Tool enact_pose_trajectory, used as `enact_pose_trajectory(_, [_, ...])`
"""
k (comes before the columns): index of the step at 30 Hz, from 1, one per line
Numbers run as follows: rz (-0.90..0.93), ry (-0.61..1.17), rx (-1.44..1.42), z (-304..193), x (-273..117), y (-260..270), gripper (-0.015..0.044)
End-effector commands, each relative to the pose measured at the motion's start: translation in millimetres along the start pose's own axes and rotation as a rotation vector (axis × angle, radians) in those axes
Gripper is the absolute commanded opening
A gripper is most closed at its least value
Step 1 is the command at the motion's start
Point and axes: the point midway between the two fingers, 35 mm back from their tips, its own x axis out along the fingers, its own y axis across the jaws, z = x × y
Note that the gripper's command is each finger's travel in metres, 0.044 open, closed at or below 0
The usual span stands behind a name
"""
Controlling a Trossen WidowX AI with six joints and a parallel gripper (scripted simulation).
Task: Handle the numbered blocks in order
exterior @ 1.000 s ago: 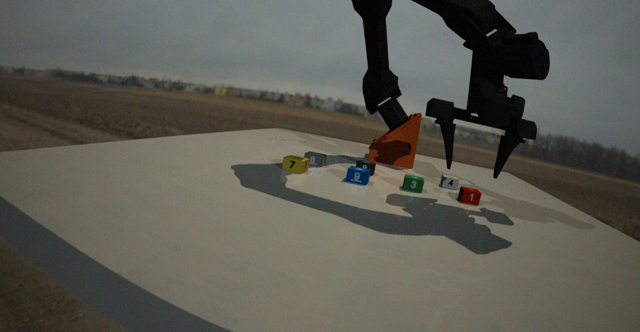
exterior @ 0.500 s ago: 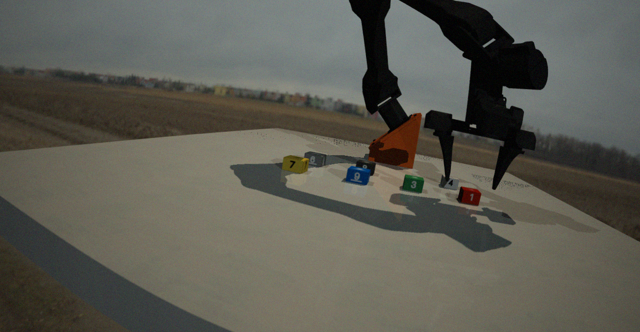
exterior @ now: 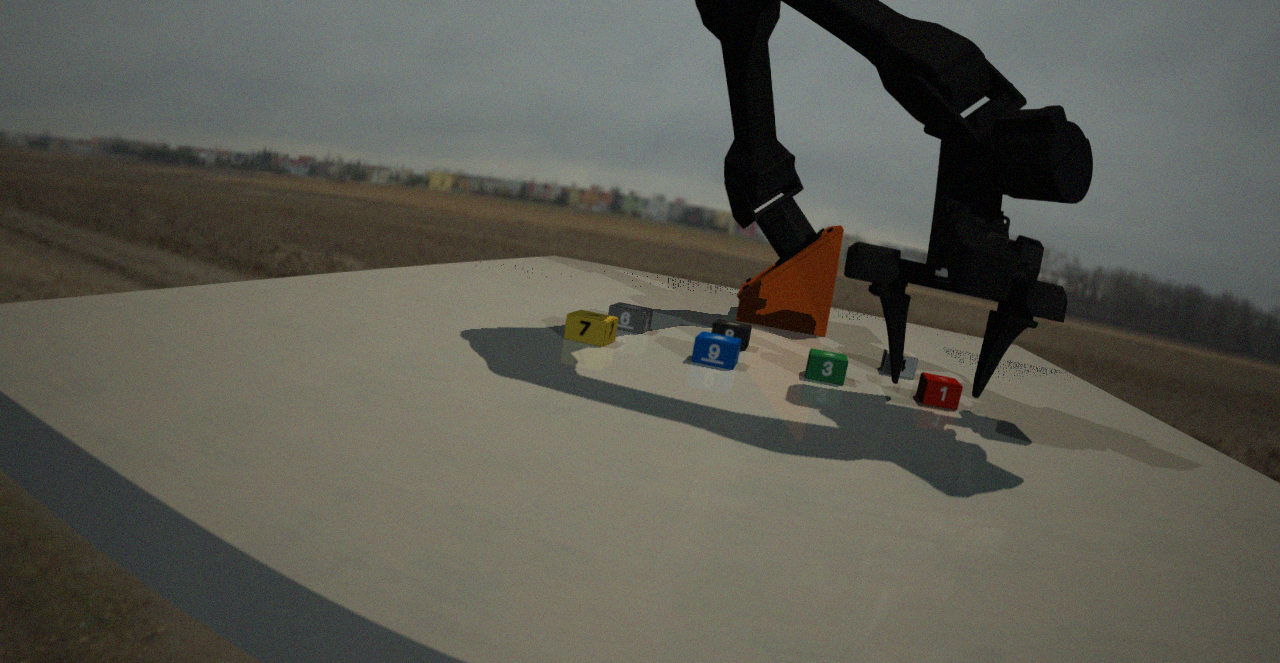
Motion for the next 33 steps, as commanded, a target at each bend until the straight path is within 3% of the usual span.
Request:
enact_pose_trajectory(1, [-0.006, 0.006, -0.009, -2.2, 3.1, -1.1, 0.0216])
enact_pose_trajectory(5, [-0.006, 0.006, -0.009, -2.2, 3.1, -1.1, 0.0120])
enact_pose_trajectory(20, [-0.006, 0.006, -0.009, -2.2, 3.1, -1.1, 0.0120])
enact_pose_trajectory(30, [-0.006, 0.006, -0.009, -2.2, 3.1, -1.1, 0.0383])
enact_pose_trajectory(33, [-0.006, 0.006, -0.009, -2.2, 3.1, -1.1, 0.0400])
